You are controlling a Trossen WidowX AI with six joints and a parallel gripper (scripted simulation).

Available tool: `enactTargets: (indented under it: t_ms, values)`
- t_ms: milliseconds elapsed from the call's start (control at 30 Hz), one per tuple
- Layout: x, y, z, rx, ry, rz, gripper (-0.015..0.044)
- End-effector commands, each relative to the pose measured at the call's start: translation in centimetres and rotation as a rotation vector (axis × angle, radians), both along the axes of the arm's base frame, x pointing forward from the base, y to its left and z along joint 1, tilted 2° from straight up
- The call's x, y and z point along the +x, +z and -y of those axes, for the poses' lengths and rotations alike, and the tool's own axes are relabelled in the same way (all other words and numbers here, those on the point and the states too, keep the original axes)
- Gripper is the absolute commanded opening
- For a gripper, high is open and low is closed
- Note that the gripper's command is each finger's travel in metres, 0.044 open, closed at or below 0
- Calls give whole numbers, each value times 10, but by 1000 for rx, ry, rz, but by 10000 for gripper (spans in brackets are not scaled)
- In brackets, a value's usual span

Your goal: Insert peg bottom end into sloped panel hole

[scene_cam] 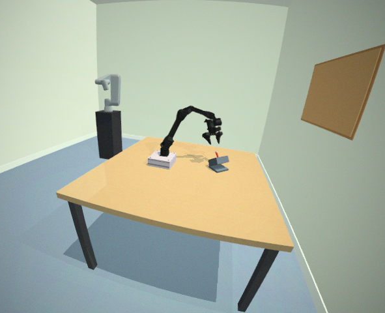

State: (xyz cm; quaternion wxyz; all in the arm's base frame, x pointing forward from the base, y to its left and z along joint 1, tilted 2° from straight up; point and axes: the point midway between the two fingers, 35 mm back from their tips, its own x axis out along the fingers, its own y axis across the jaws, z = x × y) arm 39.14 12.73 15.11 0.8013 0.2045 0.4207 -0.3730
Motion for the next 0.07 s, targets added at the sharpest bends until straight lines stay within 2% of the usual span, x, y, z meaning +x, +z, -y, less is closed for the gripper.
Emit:
enactTargets:
  t_ms: [0,33]
  values:
    - [-1,4,-2,-3,-2,6,440]
    - [-1,4,-2,-3,-2,6,440]
